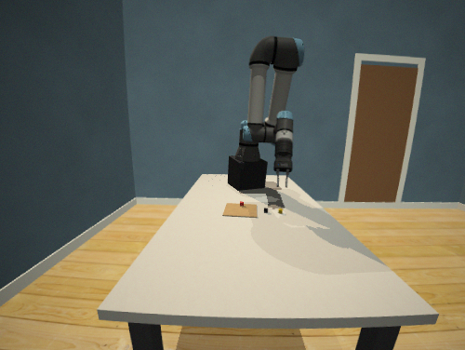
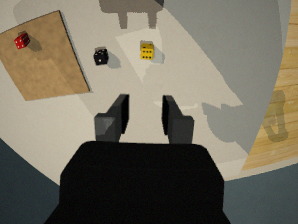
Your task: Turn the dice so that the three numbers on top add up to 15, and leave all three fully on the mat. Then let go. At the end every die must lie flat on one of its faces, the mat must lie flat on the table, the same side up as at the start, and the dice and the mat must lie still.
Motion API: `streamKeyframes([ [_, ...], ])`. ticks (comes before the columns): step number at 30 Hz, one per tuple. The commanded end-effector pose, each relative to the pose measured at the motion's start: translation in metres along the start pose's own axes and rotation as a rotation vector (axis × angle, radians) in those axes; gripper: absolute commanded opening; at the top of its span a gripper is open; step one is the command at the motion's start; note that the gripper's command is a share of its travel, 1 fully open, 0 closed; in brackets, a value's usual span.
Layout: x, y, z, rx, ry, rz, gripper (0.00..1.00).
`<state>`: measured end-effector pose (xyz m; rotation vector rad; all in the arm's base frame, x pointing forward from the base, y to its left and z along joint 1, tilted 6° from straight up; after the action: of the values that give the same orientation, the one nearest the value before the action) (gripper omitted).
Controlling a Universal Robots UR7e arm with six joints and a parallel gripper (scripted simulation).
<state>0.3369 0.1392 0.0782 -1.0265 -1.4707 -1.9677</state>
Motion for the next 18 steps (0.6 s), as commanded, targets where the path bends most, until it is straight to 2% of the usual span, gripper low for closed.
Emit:
streamKeyframes([
  [1,-0.004,0.017,0.004,0.004,-0.035,0.153,0.64],
  [7,-0.007,0.034,0.006,0.004,-0.047,0.256,0.64],
  [11,-0.008,0.042,0.007,0.003,-0.052,0.306,0.64],
  [13,-0.008,0.042,0.007,0.003,-0.052,0.306,0.64],
  [18,-0.011,0.055,0.009,0.002,-0.061,0.385,0.64],
])
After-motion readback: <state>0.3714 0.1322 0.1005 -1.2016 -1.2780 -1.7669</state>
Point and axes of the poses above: the point where the finger pads meet when closed, its own x axis back along the fingers, its own z axis across the jaws, y = z × x, the point moved 10 cm from there along x, back along the fingers, and after that the axes turned 6 degrees about -x, right-handed, at the moved point
